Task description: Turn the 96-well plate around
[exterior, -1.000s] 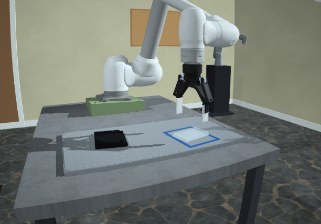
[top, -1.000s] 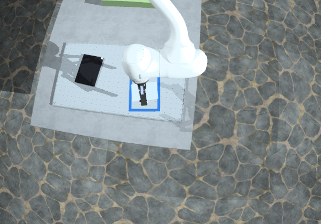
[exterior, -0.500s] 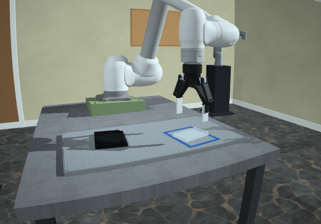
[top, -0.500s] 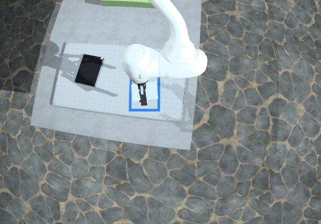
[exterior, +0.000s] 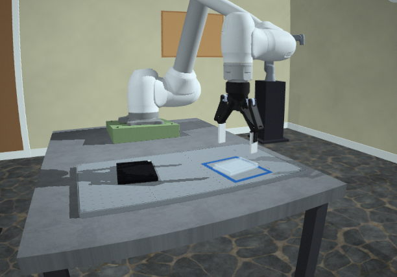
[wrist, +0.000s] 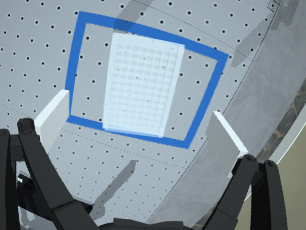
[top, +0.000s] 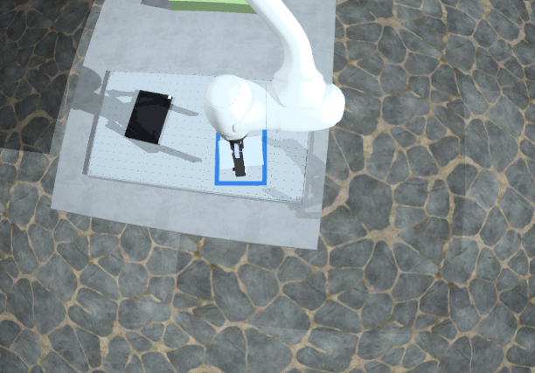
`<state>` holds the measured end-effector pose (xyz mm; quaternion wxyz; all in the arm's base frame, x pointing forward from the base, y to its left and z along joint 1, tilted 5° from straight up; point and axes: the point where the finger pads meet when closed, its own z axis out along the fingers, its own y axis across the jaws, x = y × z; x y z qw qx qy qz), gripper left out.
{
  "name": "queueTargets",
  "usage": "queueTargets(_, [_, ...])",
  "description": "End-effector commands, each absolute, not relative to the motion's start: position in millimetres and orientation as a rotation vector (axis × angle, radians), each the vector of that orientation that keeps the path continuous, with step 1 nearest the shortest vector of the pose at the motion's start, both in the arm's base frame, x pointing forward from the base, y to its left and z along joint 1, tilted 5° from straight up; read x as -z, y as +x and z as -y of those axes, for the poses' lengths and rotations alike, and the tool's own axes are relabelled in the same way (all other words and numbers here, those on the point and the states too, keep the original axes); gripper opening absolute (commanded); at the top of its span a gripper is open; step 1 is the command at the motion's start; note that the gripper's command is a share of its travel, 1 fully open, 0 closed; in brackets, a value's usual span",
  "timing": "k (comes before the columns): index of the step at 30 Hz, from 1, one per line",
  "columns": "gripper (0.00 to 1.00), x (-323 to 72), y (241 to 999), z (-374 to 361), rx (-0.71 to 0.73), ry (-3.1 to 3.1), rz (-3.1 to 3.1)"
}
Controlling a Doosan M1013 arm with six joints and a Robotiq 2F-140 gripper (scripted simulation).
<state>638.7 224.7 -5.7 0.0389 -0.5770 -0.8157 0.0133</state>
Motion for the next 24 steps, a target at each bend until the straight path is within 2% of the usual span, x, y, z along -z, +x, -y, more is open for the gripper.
queueTargets(1, [1.0, 10, 638, -225, -0.04, -1.769, 2.501])
queueTargets(24, [1.0, 42, 636, -226, -0.04, -1.769, 2.501])
